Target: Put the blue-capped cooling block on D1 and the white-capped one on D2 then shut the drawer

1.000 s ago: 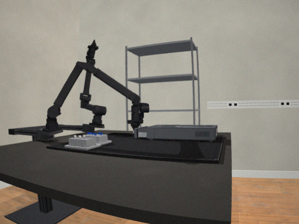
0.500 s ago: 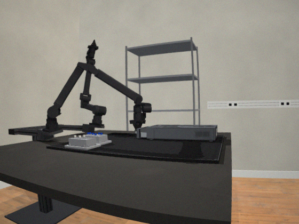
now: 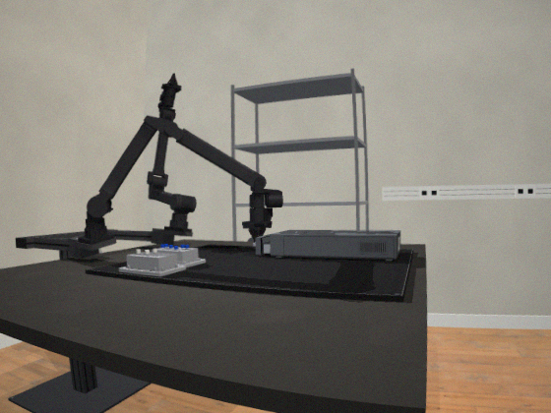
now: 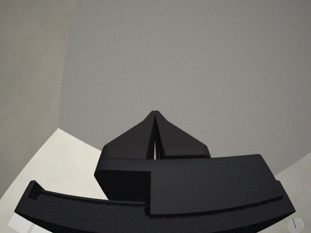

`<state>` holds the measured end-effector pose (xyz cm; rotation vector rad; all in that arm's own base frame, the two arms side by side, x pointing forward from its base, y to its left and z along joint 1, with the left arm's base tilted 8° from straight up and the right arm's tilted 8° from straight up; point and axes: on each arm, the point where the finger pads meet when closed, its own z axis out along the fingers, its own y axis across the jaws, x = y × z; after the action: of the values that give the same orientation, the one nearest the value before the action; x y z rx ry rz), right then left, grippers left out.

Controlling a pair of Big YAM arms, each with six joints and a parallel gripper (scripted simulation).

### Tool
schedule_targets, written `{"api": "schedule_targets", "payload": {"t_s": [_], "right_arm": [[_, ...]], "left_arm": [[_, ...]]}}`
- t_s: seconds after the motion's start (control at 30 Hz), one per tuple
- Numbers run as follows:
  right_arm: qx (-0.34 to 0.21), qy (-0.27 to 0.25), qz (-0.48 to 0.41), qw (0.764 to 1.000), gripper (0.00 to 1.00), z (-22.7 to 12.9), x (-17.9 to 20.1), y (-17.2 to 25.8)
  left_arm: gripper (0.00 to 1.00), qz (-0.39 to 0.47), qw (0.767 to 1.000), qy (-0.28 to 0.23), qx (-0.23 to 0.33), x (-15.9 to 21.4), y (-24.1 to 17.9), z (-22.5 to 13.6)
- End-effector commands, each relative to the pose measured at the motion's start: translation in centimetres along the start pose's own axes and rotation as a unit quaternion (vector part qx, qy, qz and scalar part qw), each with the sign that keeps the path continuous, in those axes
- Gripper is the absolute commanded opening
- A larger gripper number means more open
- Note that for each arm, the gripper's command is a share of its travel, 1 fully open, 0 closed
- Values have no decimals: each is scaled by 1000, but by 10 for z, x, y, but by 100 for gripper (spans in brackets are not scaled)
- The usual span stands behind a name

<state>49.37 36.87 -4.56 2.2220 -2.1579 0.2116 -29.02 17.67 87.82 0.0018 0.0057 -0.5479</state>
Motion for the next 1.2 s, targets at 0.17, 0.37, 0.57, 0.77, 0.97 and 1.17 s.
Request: {"api": "schedule_targets", "payload": {"t_s": [0.17,0.37,0.57,0.77,0.97,1.17], "right_arm": [[24,-12,4,1000,0,-12,-7,-34],[22,-11,3,1000,0,-12,-6,-35],[22,-11,3,1000,0,-12,-6,-36],[23,-12,4,1000,0,-12,-7,-39],[20,-11,3,1000,0,-12,-6,-39],[22,-12,-6,1000,0,-14,-20,-31]], "left_arm": [[0,4,1000,17,0,23,-2,8],[0,4,1000,17,0,23,-2,8],[0,4,1000,17,0,23,-2,8],[0,4,1000,17,0,23,-2,8],[0,4,1000,17,0,23,-2,8],[0,4,1000,17,0,23,-2,8]]}}
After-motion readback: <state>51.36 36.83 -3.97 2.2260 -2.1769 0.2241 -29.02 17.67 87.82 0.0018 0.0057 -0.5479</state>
